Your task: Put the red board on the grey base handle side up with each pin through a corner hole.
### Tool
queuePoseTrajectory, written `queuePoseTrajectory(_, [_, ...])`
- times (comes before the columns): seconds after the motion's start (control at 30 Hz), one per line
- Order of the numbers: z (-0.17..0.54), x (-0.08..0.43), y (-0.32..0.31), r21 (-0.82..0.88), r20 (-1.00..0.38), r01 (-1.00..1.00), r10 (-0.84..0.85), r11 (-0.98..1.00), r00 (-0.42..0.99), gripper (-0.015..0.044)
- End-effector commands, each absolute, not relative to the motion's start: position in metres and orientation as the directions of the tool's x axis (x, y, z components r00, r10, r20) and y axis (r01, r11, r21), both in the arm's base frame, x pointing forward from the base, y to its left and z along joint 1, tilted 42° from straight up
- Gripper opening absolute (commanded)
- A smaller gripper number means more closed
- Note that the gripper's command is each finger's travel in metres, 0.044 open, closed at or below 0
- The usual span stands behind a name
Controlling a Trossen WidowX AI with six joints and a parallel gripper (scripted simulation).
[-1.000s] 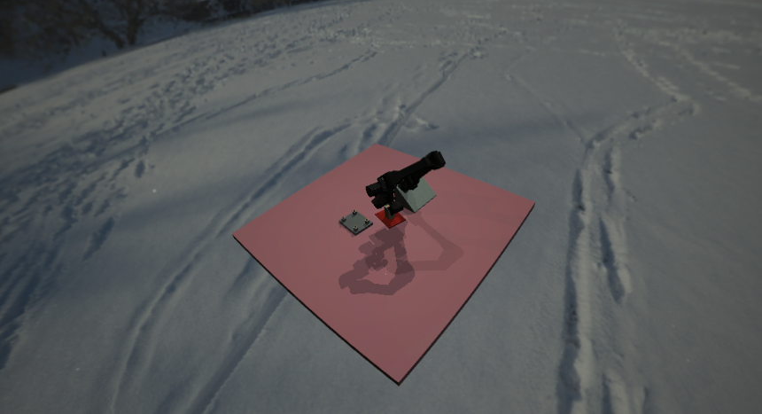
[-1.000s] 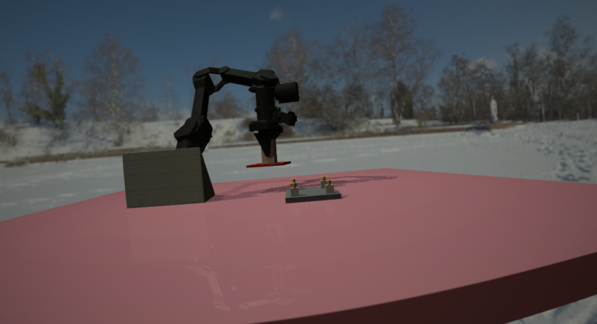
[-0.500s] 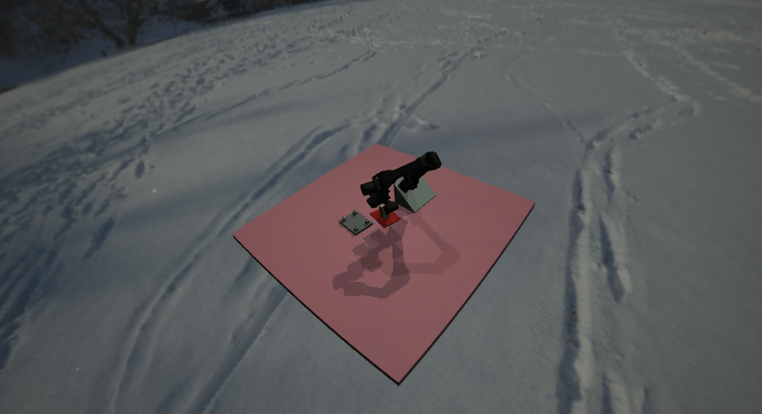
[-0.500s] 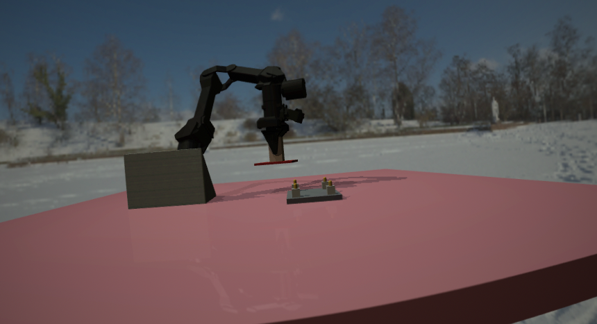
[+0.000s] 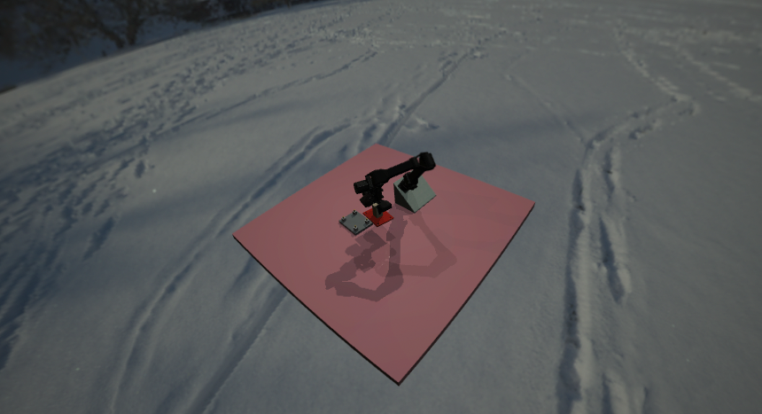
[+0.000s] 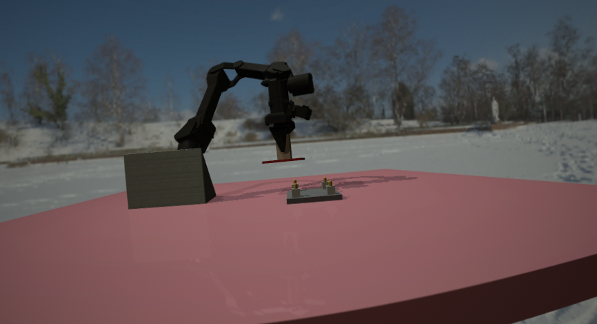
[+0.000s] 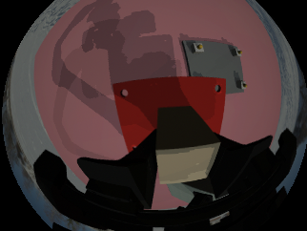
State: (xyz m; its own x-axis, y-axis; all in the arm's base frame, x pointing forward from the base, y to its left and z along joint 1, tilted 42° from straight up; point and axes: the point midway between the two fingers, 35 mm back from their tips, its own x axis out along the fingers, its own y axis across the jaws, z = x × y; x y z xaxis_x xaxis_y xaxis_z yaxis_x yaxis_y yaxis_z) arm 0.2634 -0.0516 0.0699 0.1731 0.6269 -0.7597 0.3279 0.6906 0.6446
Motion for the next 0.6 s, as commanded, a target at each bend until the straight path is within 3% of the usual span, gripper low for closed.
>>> queuePoseTrajectory(0.0, [0.065, 0.267, -0.059, 0.64, -0.764, 0.319, 0.622, 0.699, 0.17, 0.0])
queuePoseTrajectory(0.57, [0.043, 0.28, -0.089, 0.642, -0.763, 0.294, 0.626, 0.708, 0.161, 0.0])
